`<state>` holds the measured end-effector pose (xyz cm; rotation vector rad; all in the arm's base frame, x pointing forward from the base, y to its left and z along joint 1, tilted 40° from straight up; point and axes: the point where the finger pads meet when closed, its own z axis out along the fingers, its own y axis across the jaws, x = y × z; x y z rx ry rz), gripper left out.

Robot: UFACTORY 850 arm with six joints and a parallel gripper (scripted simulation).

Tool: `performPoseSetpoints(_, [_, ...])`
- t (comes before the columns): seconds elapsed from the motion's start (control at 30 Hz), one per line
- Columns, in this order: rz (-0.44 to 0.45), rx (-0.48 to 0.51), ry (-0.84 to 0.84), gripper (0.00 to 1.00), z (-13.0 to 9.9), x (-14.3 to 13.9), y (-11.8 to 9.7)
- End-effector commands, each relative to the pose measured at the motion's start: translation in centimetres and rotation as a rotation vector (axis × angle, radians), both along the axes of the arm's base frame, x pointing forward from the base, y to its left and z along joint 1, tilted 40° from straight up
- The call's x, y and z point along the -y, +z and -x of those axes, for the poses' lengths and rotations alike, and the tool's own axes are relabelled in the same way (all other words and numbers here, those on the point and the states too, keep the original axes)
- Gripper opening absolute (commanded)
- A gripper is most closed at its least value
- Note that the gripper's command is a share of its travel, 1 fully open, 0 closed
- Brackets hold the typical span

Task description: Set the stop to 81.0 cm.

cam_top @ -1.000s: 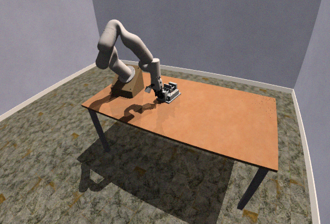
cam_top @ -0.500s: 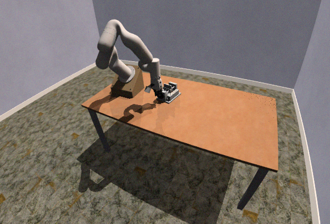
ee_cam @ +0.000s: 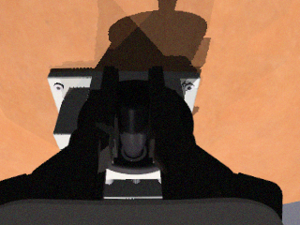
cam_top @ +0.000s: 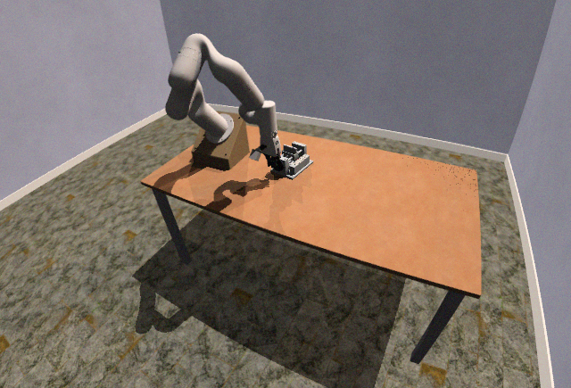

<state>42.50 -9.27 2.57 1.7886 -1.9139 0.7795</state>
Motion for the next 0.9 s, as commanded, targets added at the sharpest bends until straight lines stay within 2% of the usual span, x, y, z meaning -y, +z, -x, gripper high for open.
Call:
performPoseSetpoints(0.0, [0.0, 0.001, 0.0, 0.06, 0.14, -0.04, 0.0])
performPoseSetpoints(0.87, [0.0, 0.001, 0.0, 0.06, 0.86, 0.02, -0.17])
